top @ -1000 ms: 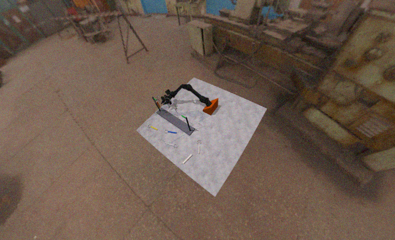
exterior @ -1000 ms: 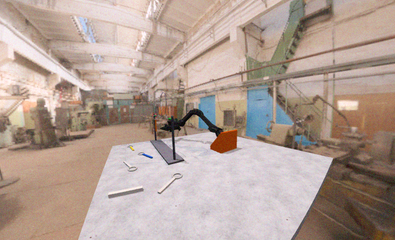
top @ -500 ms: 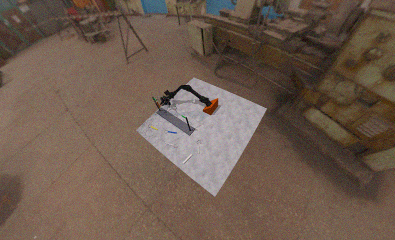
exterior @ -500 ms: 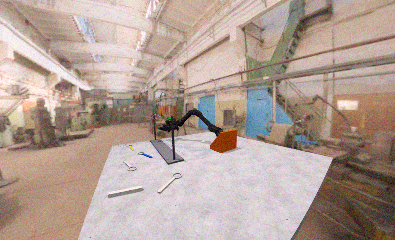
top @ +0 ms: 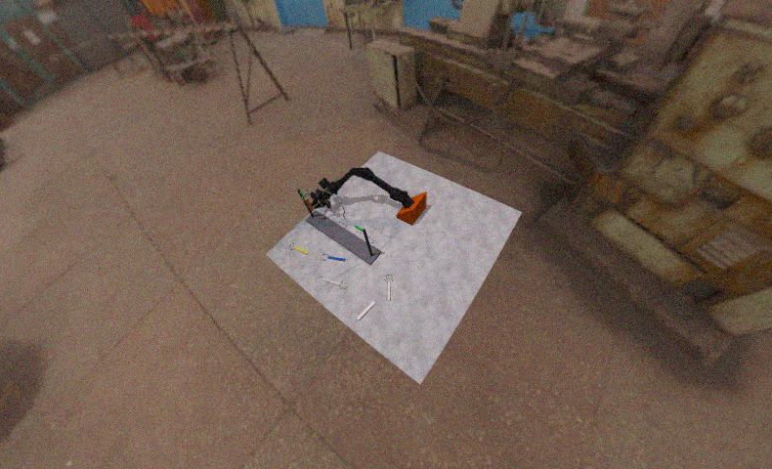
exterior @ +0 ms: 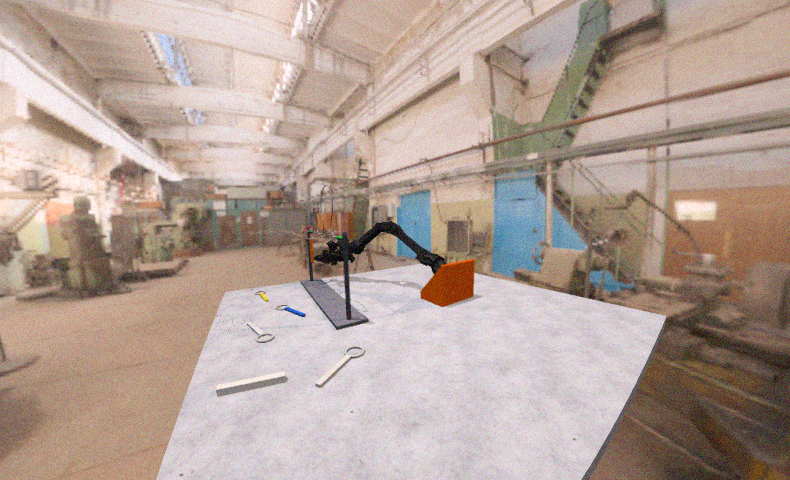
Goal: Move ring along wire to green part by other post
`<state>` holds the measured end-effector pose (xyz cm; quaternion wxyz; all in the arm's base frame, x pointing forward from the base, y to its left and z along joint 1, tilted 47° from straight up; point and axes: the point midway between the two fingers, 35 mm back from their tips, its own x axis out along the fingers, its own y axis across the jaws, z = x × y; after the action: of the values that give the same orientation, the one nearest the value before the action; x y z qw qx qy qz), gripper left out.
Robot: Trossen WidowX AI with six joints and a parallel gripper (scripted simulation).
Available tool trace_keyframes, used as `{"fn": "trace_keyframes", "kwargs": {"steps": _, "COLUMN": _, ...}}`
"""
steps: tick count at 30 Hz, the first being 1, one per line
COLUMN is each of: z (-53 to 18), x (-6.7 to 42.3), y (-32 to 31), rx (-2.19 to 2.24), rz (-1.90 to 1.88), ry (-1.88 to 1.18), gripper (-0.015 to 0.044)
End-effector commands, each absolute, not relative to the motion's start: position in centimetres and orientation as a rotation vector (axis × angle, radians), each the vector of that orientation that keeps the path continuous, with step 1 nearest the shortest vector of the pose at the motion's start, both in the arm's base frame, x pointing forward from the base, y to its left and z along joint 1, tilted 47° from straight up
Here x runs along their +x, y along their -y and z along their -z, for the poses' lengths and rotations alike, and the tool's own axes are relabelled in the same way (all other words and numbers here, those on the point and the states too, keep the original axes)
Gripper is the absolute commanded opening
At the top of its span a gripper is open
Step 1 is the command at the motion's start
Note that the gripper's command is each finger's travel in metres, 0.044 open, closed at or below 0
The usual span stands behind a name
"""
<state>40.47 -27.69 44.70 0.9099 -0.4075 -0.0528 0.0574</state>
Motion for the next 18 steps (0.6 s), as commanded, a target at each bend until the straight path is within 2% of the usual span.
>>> {"fn": "trace_keyframes", "kwargs": {"steps": 1, "z": -44.6, "x": 41.2, "y": 27.6, "rx": -0.842, "rz": -0.116, "ry": 0.107, "gripper": 0.016}}
{"fn": "trace_keyframes", "kwargs": {"steps": 18, "z": -44.6, "x": 43.9, "y": 27.0, "rx": -0.841, "rz": -0.115, "ry": 0.108, "gripper": 0.016}}
